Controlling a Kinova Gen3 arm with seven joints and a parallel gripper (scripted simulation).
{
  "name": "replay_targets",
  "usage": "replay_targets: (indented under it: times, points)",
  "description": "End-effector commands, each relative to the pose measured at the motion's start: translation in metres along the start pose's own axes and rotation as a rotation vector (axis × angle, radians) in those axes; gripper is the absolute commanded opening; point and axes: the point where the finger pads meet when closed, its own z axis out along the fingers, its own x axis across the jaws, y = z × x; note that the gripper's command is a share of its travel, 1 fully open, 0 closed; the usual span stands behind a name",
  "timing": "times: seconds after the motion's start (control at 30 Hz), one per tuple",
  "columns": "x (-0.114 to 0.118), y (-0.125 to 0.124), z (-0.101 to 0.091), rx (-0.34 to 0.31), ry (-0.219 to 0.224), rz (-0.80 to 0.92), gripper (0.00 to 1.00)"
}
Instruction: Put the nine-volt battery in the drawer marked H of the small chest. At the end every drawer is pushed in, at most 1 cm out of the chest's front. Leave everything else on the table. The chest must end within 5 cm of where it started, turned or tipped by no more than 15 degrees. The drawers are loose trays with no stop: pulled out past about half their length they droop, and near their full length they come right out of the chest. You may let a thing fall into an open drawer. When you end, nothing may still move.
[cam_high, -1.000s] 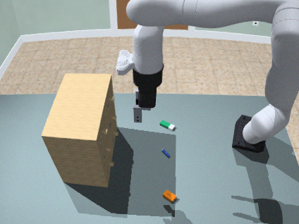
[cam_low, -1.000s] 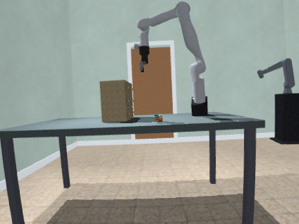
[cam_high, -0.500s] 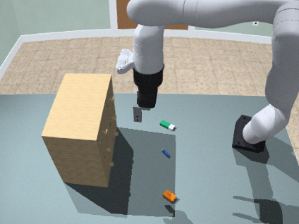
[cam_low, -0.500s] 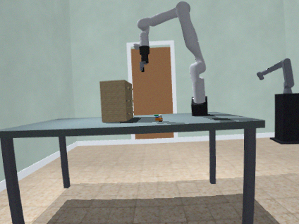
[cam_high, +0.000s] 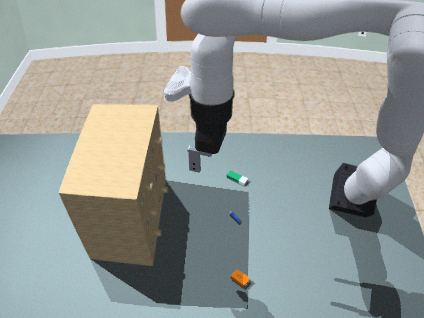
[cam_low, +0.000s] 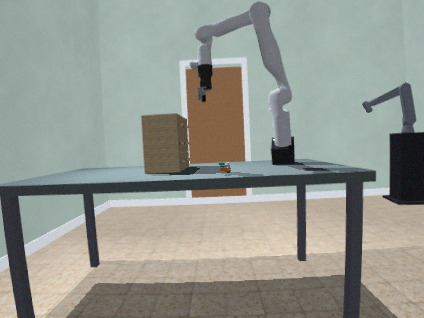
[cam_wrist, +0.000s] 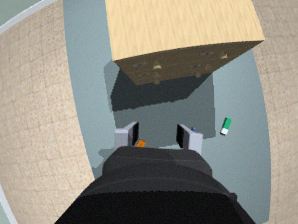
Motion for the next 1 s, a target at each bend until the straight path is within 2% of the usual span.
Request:
replay_targets:
  times: [0.0, 0.67, 0.97]
  points:
    - [-0.0002, 0.0005, -0.0012, 0.002, 0.002, 0.028, 1.0]
    - [0.0033, 0.0062, -0.0064, 0.002, 0.002, 0.33, 1.0]
    - [0.0058, 0.0103, -0.0101, 0.003, 0.002, 0.545, 1.0]
